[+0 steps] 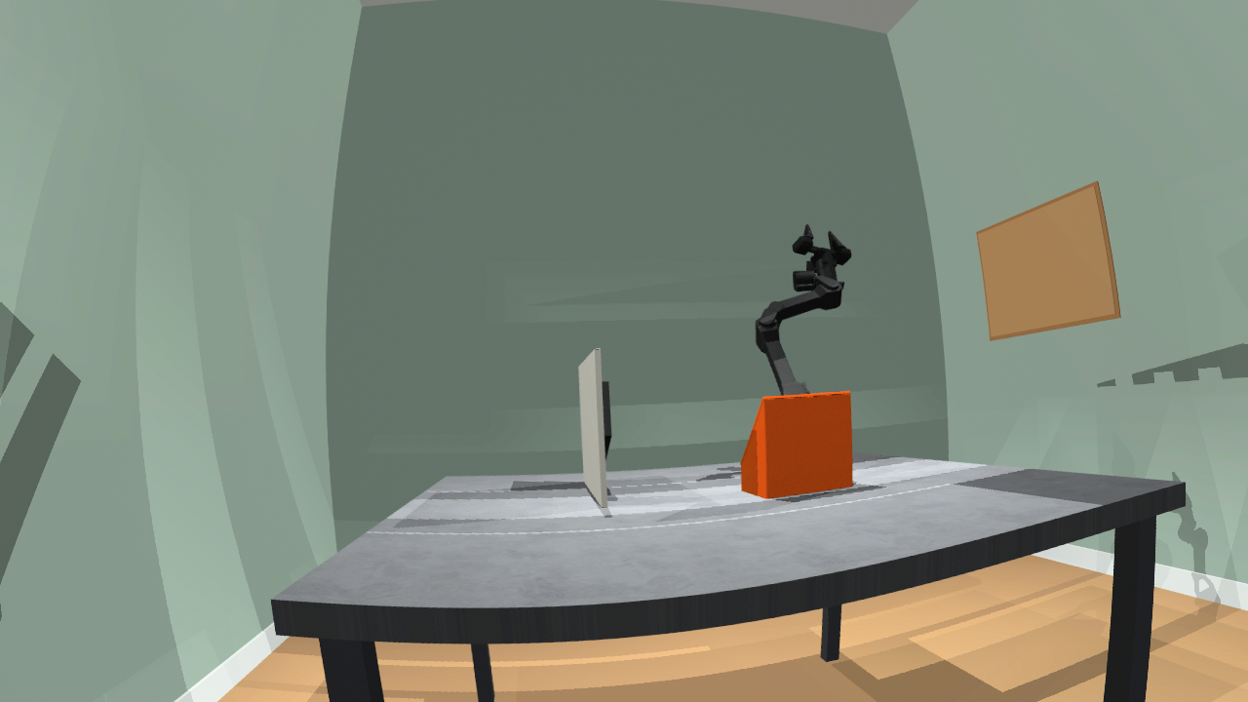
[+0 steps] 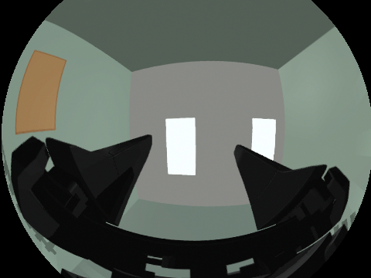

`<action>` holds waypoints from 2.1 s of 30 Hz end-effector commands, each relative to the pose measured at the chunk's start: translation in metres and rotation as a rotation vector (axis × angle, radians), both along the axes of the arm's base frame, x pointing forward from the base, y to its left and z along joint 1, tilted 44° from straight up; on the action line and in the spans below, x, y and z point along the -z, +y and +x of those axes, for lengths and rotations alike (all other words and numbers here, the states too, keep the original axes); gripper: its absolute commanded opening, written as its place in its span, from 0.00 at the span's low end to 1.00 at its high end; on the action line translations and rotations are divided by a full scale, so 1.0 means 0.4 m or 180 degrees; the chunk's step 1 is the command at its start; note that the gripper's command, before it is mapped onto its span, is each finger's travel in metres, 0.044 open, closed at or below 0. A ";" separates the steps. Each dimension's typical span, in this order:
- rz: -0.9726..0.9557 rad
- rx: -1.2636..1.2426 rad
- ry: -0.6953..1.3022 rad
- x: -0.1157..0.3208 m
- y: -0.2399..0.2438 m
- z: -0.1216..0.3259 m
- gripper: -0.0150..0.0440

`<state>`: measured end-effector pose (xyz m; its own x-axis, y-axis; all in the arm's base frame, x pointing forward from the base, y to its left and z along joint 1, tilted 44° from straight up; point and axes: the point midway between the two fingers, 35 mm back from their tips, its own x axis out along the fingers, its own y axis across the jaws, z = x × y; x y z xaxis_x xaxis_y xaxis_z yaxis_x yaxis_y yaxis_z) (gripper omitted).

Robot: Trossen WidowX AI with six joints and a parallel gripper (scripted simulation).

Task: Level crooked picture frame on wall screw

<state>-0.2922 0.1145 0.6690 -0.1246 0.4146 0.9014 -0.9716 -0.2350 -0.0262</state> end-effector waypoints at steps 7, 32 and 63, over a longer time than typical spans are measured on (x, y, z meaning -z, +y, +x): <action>0.0037 0.0352 -0.0181 0.014 0.159 0.105 0.69; -0.0998 0.1482 -0.0519 0.215 0.396 0.790 0.69; -0.1947 0.2468 0.2608 0.721 -0.112 1.236 0.69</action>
<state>0.2001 0.0952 0.4064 0.7604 0.5810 0.2903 -0.6450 0.6227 0.4430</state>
